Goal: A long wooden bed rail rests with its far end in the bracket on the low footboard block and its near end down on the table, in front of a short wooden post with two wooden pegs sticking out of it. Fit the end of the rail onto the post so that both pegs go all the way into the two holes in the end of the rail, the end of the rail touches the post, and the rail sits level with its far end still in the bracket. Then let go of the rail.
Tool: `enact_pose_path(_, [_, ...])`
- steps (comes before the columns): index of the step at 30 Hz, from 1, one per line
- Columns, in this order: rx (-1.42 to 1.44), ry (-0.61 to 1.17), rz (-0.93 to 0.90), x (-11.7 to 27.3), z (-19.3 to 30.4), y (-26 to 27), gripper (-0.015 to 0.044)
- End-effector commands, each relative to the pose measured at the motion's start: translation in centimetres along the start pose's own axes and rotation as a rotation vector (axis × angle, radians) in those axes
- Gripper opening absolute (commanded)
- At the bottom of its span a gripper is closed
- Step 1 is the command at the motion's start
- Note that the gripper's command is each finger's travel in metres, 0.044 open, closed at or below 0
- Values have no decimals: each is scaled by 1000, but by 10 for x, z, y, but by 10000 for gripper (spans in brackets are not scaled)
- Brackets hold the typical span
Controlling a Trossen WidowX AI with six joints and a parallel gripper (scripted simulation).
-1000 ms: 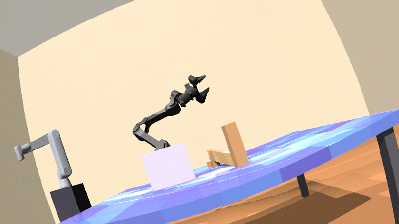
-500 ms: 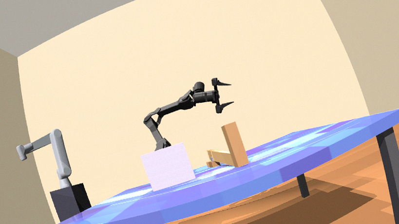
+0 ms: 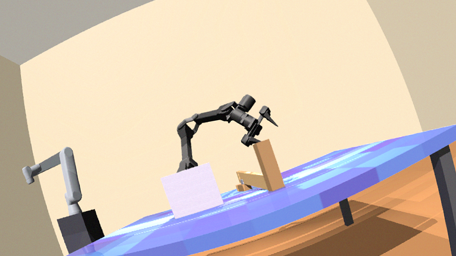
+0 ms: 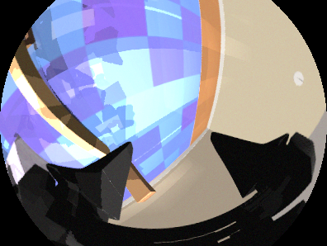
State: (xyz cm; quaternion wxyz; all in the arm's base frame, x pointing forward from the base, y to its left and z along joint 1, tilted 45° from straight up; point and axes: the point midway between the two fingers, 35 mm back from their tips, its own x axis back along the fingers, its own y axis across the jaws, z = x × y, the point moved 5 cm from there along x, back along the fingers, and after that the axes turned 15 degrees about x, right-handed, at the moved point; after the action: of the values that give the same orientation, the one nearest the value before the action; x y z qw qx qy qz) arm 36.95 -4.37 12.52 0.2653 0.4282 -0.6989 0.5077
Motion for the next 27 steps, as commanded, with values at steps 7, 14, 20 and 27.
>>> enact_pose_path(7, [312,-461,-468,-51,26,101,440])
enact_pose_path(14, [335,-546,-492,-50,26,114,440])
enact_pose_path(20, [335,-546,-492,-50,26,114,440])
enact_pose_path(27, [335,-545,-493,-53,24,117,440])
